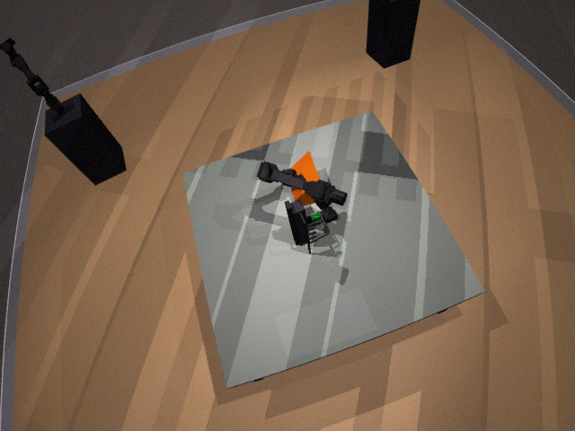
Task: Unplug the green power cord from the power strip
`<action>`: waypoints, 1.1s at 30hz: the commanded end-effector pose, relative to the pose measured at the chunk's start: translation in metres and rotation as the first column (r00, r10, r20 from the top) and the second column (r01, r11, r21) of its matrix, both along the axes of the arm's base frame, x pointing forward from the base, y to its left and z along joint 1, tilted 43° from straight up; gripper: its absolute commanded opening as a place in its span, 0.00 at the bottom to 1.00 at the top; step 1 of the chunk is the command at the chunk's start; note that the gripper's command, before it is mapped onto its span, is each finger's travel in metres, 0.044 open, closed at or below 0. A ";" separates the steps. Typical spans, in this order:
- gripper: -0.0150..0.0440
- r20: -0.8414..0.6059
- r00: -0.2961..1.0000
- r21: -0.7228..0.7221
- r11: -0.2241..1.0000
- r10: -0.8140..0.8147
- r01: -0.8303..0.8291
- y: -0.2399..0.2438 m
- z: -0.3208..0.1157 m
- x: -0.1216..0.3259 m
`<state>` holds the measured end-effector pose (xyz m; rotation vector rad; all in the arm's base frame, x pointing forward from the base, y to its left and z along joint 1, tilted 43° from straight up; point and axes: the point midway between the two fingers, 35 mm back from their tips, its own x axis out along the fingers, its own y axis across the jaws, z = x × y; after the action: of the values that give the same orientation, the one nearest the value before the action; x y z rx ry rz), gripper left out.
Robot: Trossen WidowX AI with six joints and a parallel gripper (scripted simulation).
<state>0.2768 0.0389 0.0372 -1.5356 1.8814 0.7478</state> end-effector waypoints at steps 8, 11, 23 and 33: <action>0.53 -0.009 1.000 -0.007 1.000 0.004 -0.004 -0.015 0.012 -0.003; 0.53 -0.009 1.000 -0.008 1.000 0.004 -0.004 -0.019 0.015 -0.004; 0.53 -0.009 1.000 -0.009 1.000 0.004 -0.004 -0.026 0.020 -0.005; 0.53 -0.009 1.000 -0.009 1.000 0.004 -0.004 -0.033 0.012 -0.007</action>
<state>0.2719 0.0084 0.0519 -1.5361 1.8850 0.7451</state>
